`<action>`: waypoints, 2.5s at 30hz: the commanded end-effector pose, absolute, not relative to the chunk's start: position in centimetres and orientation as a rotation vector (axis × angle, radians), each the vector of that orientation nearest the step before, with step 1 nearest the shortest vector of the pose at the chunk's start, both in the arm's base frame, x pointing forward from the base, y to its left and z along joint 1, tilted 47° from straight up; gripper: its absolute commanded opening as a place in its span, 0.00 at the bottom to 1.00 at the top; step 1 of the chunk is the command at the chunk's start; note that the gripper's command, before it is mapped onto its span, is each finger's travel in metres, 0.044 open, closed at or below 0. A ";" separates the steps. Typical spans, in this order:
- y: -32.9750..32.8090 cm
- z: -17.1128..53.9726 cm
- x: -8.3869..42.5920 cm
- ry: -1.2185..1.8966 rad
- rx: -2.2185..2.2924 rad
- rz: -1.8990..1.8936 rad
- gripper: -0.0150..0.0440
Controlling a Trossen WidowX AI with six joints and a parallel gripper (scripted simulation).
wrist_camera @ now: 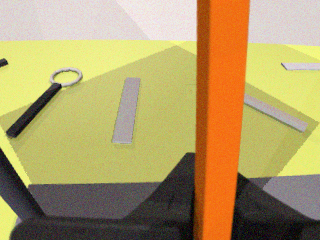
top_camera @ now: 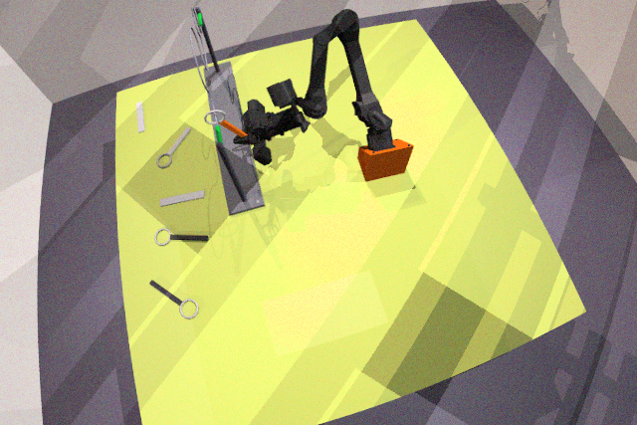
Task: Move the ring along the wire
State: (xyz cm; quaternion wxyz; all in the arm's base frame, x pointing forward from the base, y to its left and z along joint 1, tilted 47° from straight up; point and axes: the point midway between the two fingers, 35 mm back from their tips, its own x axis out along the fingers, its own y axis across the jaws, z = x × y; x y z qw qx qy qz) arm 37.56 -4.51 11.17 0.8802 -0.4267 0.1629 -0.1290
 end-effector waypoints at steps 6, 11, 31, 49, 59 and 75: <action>-3.5 9.9 37.4 0.349 -0.845 -0.262 0.00; -3.1 9.5 37.3 0.350 -0.837 -0.260 0.00; -1.7 7.9 37.3 0.349 -0.832 -0.257 0.00; -1.4 6.7 37.2 0.348 -0.832 -0.256 0.00; -2.2 6.0 37.2 0.348 -0.833 -0.257 0.00; -2.2 6.0 37.2 0.348 -0.833 -0.257 0.00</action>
